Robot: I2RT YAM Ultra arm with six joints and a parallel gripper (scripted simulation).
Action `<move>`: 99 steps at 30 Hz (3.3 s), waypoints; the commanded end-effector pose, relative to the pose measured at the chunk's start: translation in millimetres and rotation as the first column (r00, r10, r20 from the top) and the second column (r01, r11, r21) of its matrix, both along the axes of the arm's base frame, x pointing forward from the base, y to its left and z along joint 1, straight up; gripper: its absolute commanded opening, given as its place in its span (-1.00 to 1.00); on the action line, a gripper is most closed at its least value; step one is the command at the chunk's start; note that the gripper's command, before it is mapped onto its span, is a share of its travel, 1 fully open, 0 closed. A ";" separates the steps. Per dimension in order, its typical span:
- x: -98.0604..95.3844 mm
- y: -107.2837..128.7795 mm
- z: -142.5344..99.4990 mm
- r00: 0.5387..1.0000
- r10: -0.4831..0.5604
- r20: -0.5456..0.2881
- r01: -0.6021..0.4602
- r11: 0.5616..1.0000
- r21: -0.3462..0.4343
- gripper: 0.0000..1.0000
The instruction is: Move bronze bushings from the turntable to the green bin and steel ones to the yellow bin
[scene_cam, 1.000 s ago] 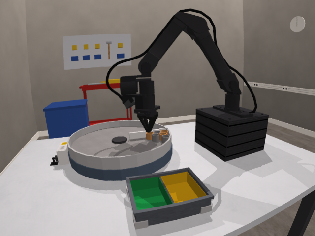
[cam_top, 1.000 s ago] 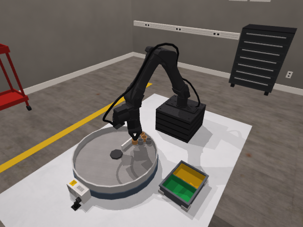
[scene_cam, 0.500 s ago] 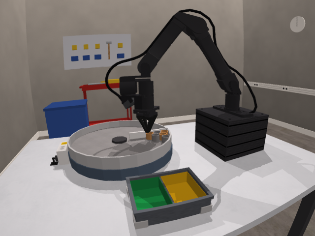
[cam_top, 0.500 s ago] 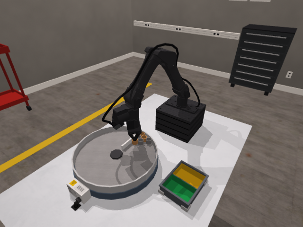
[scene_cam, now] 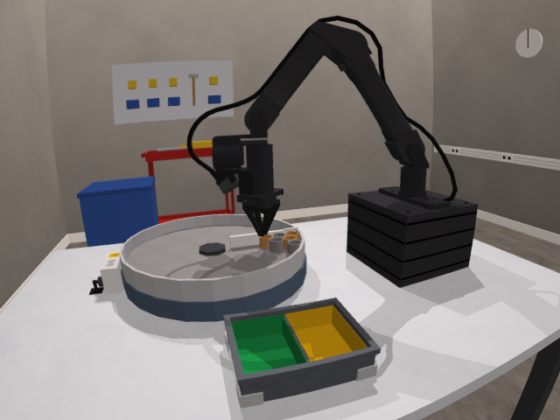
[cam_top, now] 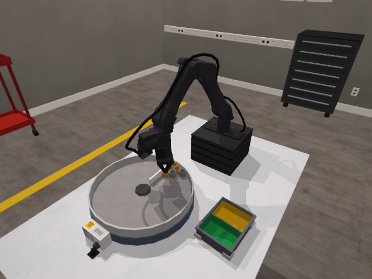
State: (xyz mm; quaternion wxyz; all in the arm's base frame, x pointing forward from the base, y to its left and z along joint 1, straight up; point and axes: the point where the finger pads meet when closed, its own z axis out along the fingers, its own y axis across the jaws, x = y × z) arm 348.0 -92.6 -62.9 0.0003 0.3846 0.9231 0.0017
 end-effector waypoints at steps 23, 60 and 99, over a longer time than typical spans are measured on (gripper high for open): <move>5.3 -0.5 2.2 1.000 0.002 0.021 -0.002 1.000 0.000 -0.76; -0.7 3.1 0.7 1.000 0.003 0.016 -0.003 1.000 0.001 -0.76; 12.2 0.1 7.7 0.999 0.004 0.048 -0.003 1.000 -0.007 -0.76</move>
